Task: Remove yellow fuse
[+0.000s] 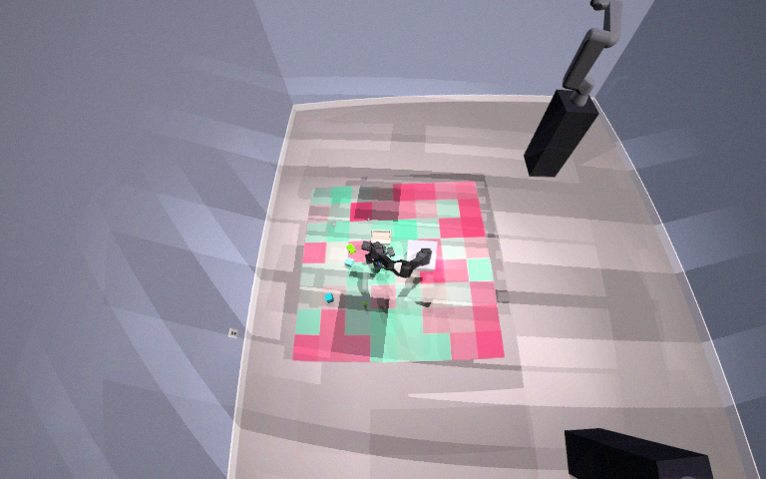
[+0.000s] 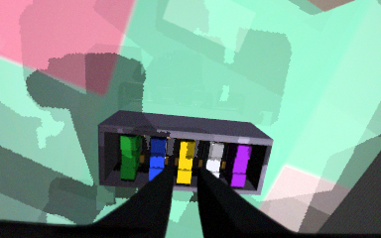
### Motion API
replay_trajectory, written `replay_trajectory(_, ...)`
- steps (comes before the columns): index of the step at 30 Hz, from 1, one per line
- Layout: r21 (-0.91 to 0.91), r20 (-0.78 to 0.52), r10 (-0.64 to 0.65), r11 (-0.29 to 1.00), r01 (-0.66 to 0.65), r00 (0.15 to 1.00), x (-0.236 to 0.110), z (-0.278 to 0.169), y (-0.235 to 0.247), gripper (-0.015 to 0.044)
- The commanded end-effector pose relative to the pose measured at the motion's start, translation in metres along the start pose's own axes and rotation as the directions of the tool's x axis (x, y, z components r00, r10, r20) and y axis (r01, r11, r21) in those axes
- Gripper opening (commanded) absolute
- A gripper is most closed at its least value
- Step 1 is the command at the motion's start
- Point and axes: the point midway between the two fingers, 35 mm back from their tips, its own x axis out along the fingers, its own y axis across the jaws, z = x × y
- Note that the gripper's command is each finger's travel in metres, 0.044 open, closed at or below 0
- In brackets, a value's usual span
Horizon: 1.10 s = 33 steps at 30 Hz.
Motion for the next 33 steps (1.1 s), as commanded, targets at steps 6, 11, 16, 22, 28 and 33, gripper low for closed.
replay_trajectory(6, 0.007, -0.006, 0.001, 1.000, -0.001, 1.000, 0.009, -0.001, -0.001, 0.0066)
replay_trajectory(11, 0.007, -0.006, 0.001, 1.000, -0.001, 1.000, 0.011, -0.001, -0.001, 0.0066)
replay_trajectory(16, 0.007, -0.006, 0.001, 1.000, -0.001, 1.000, 0.011, -0.001, -0.001, 0.0066)
replay_trajectory(22, 0.007, -0.006, 0.001, 1.000, -0.001, 1.000, 0.012, -0.001, -0.001, 0.0066)
replay_trajectory(28, 0.007, -0.007, 0.001, 1.000, -0.001, 1.000, 0.017, -0.001, -0.001, 0.0066)
replay_trajectory(33, 0.007, -0.007, 0.001, 1.000, -0.001, 1.000, 0.021, -0.001, -0.001, 0.0066)
